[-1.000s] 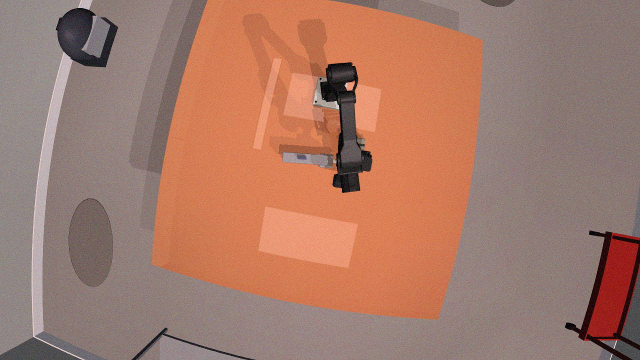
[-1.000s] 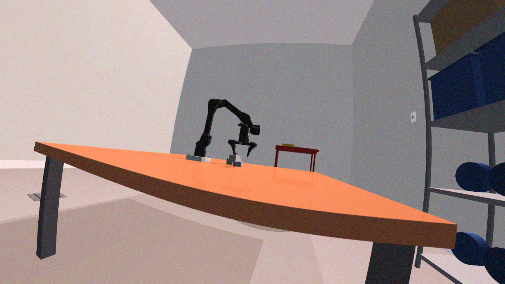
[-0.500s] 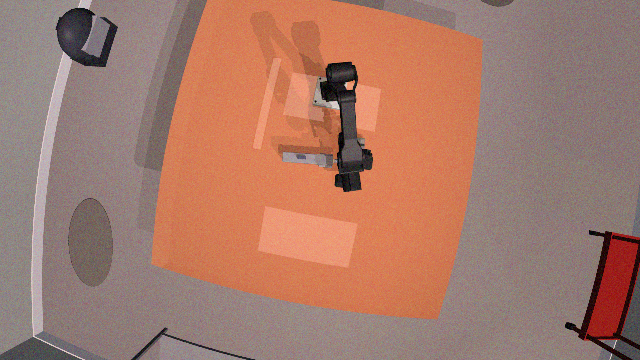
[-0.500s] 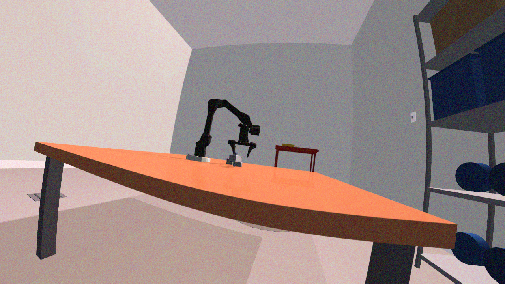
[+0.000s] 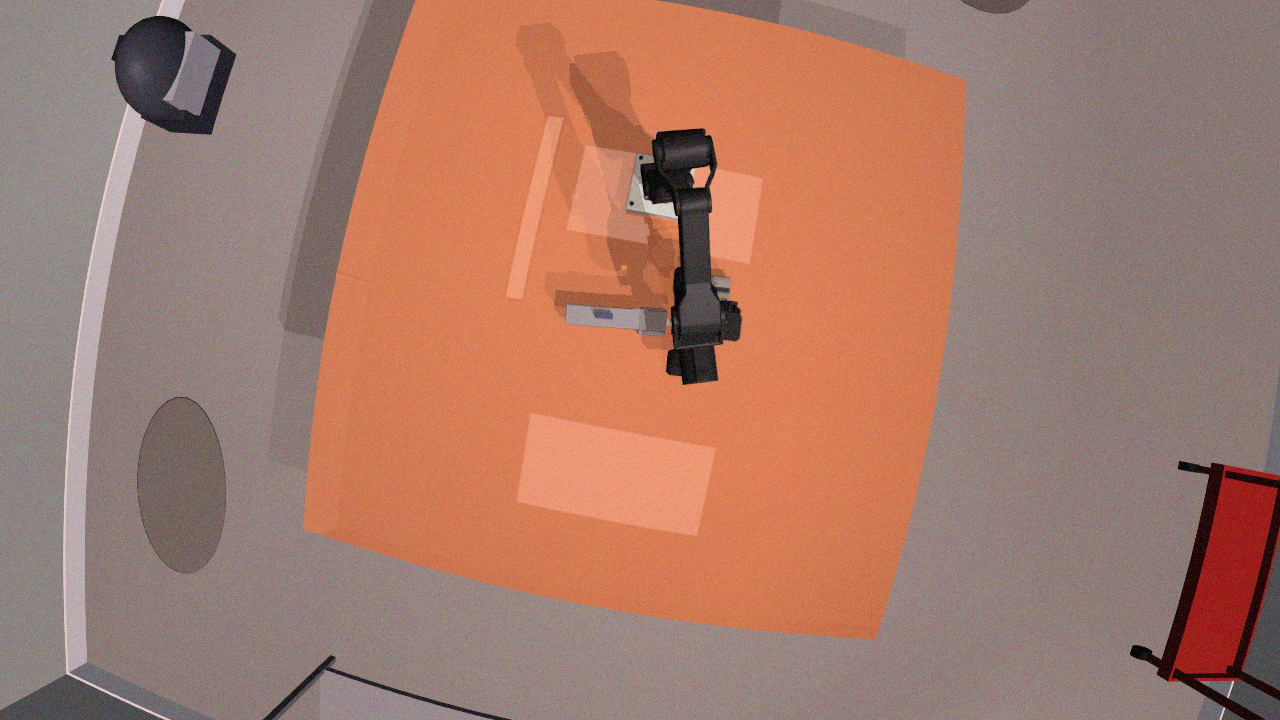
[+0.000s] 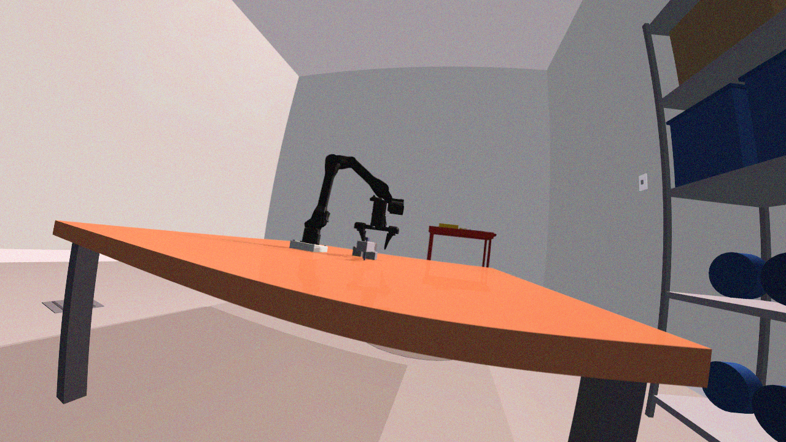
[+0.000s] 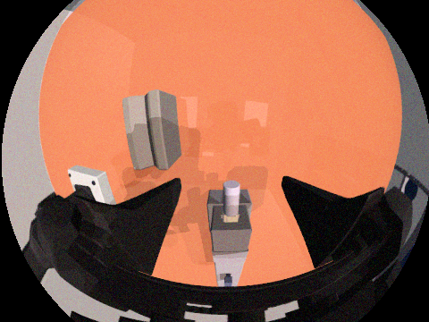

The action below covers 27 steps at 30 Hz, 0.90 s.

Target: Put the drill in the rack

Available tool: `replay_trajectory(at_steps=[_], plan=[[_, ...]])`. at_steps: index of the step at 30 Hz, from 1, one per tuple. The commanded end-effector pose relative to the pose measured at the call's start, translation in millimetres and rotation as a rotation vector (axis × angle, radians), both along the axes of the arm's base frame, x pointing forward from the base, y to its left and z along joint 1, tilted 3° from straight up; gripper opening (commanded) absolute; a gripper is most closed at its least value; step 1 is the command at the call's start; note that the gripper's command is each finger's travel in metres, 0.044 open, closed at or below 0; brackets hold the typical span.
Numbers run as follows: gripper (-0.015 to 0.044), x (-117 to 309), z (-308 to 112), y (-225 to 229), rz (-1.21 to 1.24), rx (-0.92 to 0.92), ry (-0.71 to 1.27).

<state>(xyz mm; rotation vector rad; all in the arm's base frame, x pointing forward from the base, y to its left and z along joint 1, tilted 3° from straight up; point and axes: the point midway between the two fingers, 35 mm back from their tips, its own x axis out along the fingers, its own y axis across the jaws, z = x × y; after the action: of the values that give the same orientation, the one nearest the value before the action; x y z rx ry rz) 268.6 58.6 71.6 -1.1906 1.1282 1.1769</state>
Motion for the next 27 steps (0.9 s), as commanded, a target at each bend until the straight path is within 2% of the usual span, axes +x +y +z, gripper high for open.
replay_trajectory(at_steps=[1,19,27], plan=[[0.0440,1,-8,-2,0.004,-0.003,0.000],[0.0440,1,-32,-8,0.004,-0.004,0.000],[0.0230,0,-29,-7,0.000,-0.002,0.002]])
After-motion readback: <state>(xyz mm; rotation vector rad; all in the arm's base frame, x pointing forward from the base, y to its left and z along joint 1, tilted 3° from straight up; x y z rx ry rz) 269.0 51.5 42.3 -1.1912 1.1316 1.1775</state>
